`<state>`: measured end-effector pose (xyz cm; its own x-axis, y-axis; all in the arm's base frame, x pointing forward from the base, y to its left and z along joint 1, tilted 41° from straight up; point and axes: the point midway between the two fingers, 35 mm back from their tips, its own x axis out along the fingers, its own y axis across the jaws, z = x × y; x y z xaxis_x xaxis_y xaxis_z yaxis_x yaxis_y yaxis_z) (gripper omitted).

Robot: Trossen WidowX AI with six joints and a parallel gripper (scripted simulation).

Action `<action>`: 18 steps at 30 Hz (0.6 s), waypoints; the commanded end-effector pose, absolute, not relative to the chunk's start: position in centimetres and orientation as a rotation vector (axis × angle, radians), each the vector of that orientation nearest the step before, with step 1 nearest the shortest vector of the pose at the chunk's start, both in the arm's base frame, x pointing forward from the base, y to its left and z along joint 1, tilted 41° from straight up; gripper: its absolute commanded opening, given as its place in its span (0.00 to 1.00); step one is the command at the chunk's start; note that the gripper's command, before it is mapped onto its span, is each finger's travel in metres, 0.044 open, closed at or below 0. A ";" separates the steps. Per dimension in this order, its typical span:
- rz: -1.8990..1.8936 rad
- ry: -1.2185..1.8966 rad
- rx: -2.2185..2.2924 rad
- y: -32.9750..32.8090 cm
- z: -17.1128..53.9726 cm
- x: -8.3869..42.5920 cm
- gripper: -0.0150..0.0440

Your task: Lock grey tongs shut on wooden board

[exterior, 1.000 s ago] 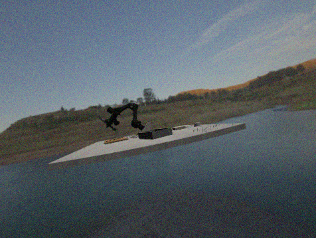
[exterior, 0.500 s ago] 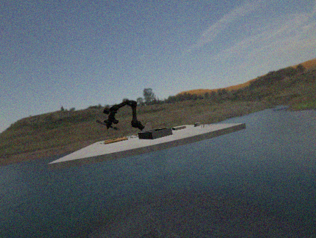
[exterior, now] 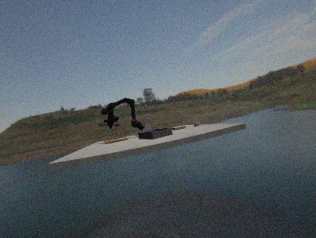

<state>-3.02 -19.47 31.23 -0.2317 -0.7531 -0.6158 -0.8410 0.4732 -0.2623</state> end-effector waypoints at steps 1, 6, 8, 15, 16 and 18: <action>0.142 1.933 -1.228 -18.3 31.3 -2.9 0.00; 0.131 1.858 -1.146 -17.3 31.1 -2.8 0.00; 0.131 1.858 -1.146 -17.3 31.1 -2.8 0.00; 0.131 1.858 -1.146 -17.4 31.1 -2.8 0.00; 0.131 1.858 -1.146 -17.4 31.1 -2.8 0.00; 0.131 1.858 -1.146 -17.5 31.0 -2.8 0.00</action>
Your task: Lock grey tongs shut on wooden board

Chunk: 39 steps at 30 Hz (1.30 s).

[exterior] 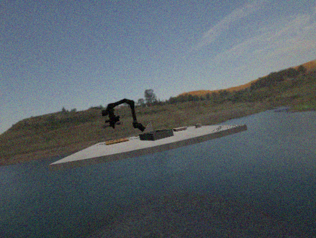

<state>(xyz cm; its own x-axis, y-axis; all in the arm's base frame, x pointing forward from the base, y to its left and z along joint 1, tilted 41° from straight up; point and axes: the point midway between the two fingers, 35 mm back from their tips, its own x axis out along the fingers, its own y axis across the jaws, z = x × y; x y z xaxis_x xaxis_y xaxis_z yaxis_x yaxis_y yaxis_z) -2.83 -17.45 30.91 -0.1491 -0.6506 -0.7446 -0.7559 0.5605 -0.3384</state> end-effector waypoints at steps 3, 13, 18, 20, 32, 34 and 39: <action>0.131 1.858 -1.146 -17.9 30.7 -2.8 0.00; 0.131 1.858 -1.146 -19.2 29.6 -3.0 0.00; 0.131 1.858 -1.146 -19.8 29.1 -3.1 0.00; 0.131 1.858 -1.146 -20.0 28.9 -3.2 0.00; 0.131 1.858 -1.146 -21.4 27.5 -3.5 0.00; 0.131 1.858 -1.146 -21.6 27.2 -3.5 0.00; 0.131 1.858 -1.146 -22.2 26.6 -3.6 0.00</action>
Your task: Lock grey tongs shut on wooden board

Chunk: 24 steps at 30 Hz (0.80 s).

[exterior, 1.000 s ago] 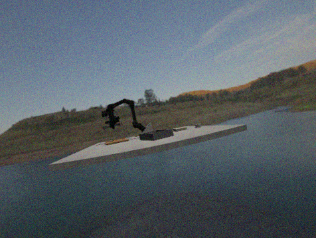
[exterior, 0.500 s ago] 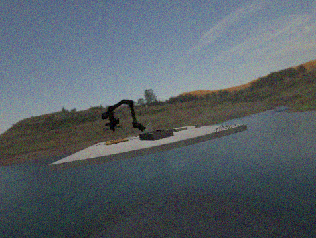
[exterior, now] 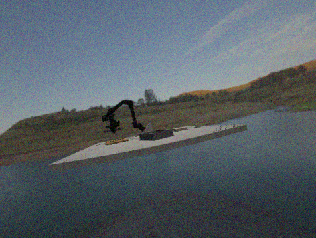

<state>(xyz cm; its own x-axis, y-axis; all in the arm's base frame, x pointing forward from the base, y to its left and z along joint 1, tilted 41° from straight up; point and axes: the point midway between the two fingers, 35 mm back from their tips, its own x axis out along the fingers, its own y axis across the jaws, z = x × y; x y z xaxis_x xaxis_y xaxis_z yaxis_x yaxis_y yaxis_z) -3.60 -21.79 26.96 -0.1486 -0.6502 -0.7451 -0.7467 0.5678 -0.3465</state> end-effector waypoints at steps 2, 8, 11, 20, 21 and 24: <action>0.131 1.858 -1.146 -22.4 26.3 -3.7 0.00; 0.131 1.858 -1.146 -23.0 25.5 -3.8 0.00; 0.132 1.858 -1.146 -23.2 25.1 -3.9 0.00; 0.132 1.858 -1.145 -24.0 23.9 -4.1 0.00; 0.132 1.858 -1.145 -24.1 23.8 -4.2 0.00; 0.132 1.858 -1.145 -24.4 23.4 -4.2 0.00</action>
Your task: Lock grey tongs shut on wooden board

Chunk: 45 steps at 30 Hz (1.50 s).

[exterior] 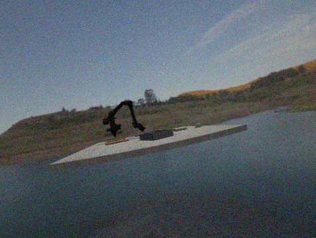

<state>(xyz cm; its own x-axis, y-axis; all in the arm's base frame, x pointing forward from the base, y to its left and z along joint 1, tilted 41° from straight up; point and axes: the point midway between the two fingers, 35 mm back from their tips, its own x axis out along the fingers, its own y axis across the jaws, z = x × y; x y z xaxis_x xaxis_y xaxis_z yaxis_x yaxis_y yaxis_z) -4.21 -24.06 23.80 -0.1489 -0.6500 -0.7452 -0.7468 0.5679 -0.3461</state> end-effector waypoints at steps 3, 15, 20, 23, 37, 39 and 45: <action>0.132 1.858 -1.145 -24.6 23.0 -4.3 0.00; 0.129 1.861 -1.136 -24.7 22.6 -4.4 0.13; 0.129 1.861 -1.136 -24.7 22.6 -4.4 0.36; 0.129 1.861 -1.136 -24.7 22.6 -4.4 0.49; 0.129 1.861 -1.136 -24.7 22.6 -4.4 1.00; 0.130 1.861 -1.136 -24.0 22.8 -4.5 1.00; 0.136 1.859 -1.135 -17.3 23.5 -4.1 1.00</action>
<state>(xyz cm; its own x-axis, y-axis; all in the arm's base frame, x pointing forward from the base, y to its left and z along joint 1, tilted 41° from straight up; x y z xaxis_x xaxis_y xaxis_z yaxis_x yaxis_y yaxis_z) -4.51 -21.01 23.17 -0.1504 -0.6414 -0.7523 -0.7440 0.5746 -0.3411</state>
